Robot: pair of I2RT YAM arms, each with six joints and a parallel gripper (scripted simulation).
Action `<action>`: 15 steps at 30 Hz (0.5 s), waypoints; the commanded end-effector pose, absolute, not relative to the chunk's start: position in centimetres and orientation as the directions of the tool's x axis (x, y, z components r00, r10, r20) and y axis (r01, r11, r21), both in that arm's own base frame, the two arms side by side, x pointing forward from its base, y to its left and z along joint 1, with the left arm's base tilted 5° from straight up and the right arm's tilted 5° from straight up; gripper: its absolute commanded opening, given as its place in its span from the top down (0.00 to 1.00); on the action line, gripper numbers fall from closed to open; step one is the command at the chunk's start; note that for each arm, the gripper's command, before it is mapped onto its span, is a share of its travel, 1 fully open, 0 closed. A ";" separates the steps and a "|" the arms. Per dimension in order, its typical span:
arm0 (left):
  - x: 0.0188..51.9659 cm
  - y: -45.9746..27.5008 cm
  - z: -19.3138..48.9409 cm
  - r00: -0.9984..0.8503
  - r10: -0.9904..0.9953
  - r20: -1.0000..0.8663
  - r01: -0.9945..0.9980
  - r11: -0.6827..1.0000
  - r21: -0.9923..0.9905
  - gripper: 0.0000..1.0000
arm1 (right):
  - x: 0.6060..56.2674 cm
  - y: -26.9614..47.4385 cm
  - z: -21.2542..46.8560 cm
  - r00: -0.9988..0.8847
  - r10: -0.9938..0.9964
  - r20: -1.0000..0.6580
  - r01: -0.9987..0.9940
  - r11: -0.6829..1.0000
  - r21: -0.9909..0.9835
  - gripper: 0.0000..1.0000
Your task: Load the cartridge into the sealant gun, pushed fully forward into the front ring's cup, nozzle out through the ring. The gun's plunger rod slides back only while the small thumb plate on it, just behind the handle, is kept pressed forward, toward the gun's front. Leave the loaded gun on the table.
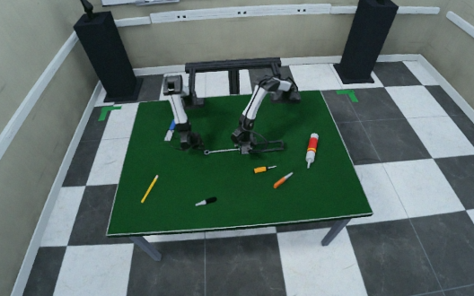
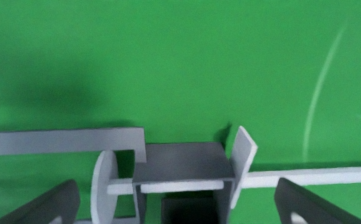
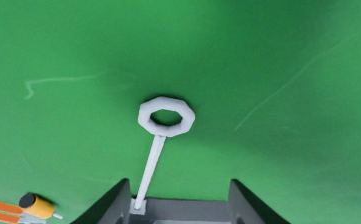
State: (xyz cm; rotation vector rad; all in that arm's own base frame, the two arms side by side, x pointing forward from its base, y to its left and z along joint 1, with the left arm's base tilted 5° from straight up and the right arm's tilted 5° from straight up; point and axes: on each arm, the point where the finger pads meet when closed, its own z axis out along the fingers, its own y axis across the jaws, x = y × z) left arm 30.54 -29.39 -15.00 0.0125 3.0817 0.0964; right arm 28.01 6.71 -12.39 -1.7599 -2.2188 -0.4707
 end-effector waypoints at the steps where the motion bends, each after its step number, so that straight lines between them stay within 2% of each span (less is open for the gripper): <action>1: 31.3 -29.9 -15.8 -0.997 0.011 -0.072 0.008 0.999 0.041 0.01 | 28.0 6.8 -12.9 -0.224 0.885 0.408 0.974 0.212 0.074 0.49; 15: 31.3 -30.0 -16.4 -0.998 0.014 -0.067 0.011 0.999 0.042 0.01 | 28.0 6.8 -12.9 -0.224 0.885 0.408 0.974 0.212 0.074 0.49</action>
